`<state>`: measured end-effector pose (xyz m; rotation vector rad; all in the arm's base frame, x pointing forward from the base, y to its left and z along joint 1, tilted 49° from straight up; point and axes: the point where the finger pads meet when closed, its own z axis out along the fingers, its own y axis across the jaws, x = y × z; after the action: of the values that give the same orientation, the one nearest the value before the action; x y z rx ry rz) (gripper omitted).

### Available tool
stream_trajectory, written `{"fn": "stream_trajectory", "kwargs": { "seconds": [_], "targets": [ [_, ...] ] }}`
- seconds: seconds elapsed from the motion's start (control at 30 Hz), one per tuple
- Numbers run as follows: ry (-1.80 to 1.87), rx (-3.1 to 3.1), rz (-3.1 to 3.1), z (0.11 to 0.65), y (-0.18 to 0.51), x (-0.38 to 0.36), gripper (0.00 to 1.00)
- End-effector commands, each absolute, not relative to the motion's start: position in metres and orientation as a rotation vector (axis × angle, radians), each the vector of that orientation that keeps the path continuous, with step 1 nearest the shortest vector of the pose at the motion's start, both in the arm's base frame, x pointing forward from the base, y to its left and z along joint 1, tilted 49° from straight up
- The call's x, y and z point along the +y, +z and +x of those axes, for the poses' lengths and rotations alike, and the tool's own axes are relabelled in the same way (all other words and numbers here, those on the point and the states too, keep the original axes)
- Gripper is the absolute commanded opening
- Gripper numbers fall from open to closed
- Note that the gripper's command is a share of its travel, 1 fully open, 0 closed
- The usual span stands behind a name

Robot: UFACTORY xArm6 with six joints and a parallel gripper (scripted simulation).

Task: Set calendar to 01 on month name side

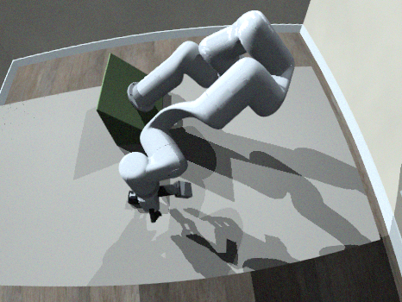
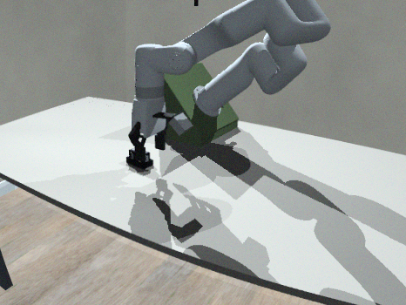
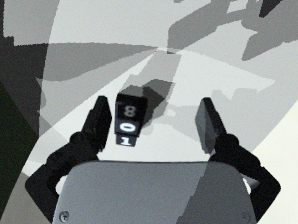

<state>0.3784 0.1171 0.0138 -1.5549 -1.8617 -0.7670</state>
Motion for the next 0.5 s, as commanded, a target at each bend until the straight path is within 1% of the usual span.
{"fn": "stream_trajectory", "kwargs": {
  "seconds": [0.0, 0.47],
  "targets": [
    [-0.768, -1.862, -1.559, 0.378, 0.016, 0.118, 1.0],
    [-0.768, -1.862, -1.559, 0.377, 0.006, 0.129, 1.0]
  ]
}}
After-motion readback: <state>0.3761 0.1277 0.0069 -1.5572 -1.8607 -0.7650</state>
